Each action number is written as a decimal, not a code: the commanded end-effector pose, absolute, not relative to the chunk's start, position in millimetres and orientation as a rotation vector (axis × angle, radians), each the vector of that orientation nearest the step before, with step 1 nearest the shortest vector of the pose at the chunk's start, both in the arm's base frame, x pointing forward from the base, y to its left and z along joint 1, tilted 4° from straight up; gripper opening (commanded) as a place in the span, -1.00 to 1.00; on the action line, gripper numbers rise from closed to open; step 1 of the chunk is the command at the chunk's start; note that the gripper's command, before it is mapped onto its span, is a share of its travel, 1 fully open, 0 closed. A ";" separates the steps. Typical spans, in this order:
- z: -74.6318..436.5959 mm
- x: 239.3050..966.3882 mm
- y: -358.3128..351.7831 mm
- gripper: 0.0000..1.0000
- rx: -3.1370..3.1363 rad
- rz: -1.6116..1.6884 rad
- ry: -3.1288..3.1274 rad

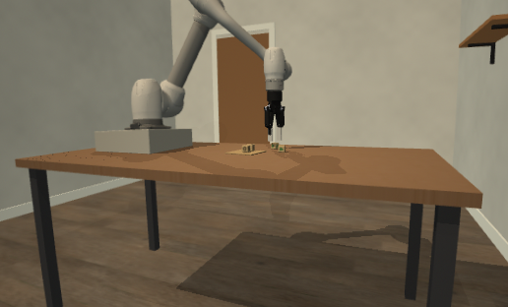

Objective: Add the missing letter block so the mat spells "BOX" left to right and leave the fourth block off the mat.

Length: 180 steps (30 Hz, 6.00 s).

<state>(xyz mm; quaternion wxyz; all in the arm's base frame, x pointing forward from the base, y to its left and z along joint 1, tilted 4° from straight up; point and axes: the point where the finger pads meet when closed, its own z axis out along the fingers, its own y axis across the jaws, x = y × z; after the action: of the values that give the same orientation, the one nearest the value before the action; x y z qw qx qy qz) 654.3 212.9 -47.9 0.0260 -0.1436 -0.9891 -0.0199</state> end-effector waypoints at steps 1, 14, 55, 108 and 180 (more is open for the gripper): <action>-55.2 652.2 216.2 -0.20 -0.455 -0.065 -3.053; -78.5 651.1 217.3 -0.20 -0.455 -0.065 -3.053; -84.5 650.8 217.6 -0.20 -0.455 -0.065 -3.053; -84.5 650.8 217.6 -0.68 -0.455 -0.065 -3.053; 15.1 653.8 186.8 -0.68 -0.647 -0.059 -3.016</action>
<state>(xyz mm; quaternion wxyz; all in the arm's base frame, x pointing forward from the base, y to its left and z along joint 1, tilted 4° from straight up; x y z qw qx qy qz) 654.4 211.7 13.8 0.0277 -0.1562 -0.9871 -0.0227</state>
